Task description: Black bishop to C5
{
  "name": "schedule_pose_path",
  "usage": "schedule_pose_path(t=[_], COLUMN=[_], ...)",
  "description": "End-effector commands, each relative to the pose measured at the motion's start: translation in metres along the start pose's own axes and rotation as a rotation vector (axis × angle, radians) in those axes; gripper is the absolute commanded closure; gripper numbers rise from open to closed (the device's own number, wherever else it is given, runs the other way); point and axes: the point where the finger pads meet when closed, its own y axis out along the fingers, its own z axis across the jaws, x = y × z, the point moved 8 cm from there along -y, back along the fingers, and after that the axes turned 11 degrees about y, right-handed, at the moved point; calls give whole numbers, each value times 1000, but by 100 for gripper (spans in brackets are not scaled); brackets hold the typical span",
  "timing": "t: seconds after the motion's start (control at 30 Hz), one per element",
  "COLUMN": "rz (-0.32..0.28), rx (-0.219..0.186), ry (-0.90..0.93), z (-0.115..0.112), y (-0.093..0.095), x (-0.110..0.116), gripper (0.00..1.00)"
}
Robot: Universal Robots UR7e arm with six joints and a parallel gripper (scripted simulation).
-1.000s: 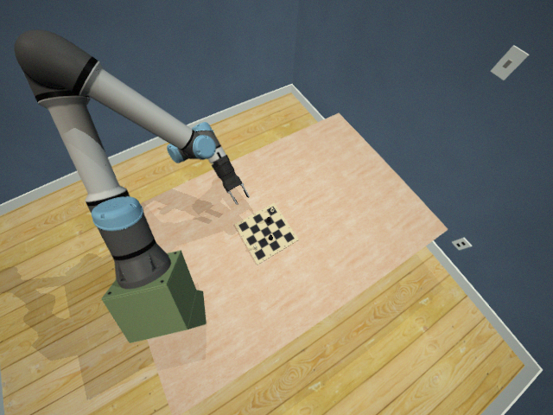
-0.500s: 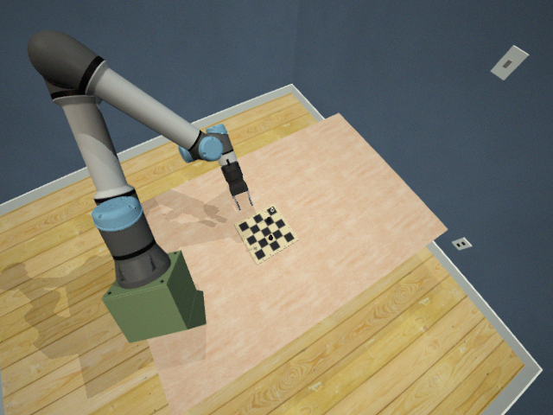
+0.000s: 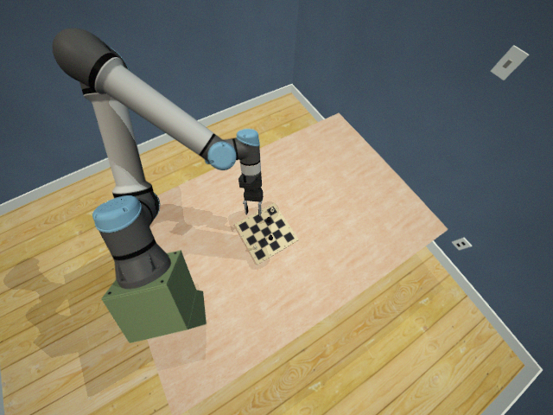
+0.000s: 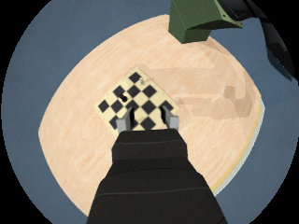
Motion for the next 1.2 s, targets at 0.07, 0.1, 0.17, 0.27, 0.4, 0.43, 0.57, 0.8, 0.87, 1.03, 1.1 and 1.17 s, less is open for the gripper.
schedule_pose_path(t=[0.07,0.1,0.17,0.27,0.4,0.43,0.57,0.8,0.87,1.03,1.1,1.17], rz=[-166,-189,-232,-286,-335,-343,-354,-361,-361,-361,-361,-361], rx=[146,164,195,231,262,266,273,277,277,277,277,277], ry=[252,284,342,411,471,481,493,501,501,501,501,502], z=[-36,-41,-51,-63,-74,-75,-78,-79,-79,-79,-79,-79], y=[-9,-11,-15,-20,-26,-27,-28,-29,-29,-29,-29,-29], x=[-12,-13,-16,-20,-24,-24,-25,-26,-26,-26,-26,-26], gripper=[0,0,0,0,0,0,0,0,0,0,0,0])
